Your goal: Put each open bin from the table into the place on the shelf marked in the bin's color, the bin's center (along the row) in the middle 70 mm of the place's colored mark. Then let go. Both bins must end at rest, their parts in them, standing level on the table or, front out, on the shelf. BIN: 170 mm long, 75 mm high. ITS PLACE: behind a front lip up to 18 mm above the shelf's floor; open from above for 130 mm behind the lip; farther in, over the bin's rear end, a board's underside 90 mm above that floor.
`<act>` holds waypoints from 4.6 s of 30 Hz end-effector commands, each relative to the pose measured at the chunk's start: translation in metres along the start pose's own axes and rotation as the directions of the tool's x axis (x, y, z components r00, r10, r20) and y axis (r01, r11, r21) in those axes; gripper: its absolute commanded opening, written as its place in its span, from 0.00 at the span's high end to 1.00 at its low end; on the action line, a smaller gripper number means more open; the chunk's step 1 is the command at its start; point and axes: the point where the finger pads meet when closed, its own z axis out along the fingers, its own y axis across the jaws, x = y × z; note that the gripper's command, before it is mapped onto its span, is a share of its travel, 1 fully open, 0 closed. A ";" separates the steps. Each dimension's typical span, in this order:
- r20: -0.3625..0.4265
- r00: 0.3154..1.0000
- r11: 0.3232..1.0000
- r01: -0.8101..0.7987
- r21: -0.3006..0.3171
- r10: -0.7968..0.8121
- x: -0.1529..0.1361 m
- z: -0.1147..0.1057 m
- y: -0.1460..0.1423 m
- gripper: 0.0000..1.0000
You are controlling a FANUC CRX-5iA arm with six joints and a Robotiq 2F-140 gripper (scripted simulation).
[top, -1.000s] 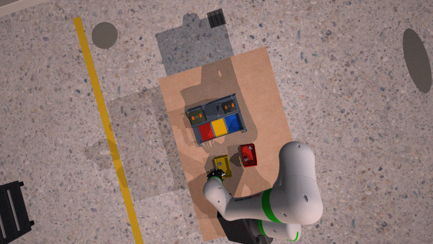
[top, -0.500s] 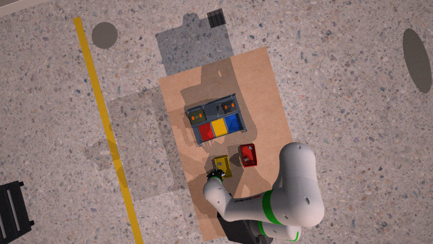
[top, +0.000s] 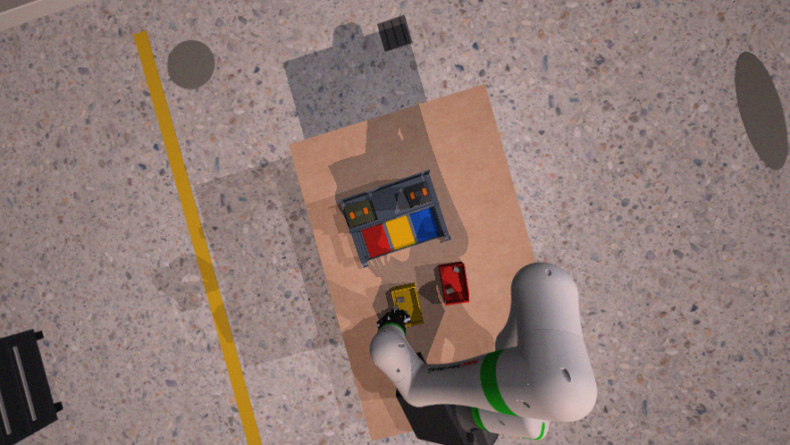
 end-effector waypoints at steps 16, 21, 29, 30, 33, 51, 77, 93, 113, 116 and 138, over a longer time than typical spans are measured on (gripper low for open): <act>0.000 1.000 1.000 0.000 0.000 0.000 0.000 -0.017 0.000 1.00; 0.000 1.000 1.000 0.000 0.000 0.000 0.000 -0.020 0.000 1.00; 0.000 1.000 1.000 0.000 0.000 0.000 0.000 -0.030 0.000 1.00; 0.000 1.000 1.000 0.000 0.000 0.000 0.000 -0.031 0.000 1.00; 0.000 1.000 1.000 0.000 0.000 0.000 0.000 -0.035 0.000 1.00; 0.000 1.000 1.000 0.000 0.000 0.000 0.000 -0.054 0.000 1.00; 0.000 1.000 1.000 0.000 0.000 0.000 0.000 -0.070 0.000 1.00; 0.000 1.000 1.000 0.000 0.000 0.000 0.000 -0.073 0.000 1.00; 0.000 1.000 1.000 0.000 0.000 0.000 0.000 -0.073 0.000 1.00; 0.000 1.000 1.000 0.001 0.000 -0.001 0.001 -0.073 0.001 1.00; 0.000 0.999 0.999 0.038 0.000 -0.038 0.037 -0.073 0.022 1.00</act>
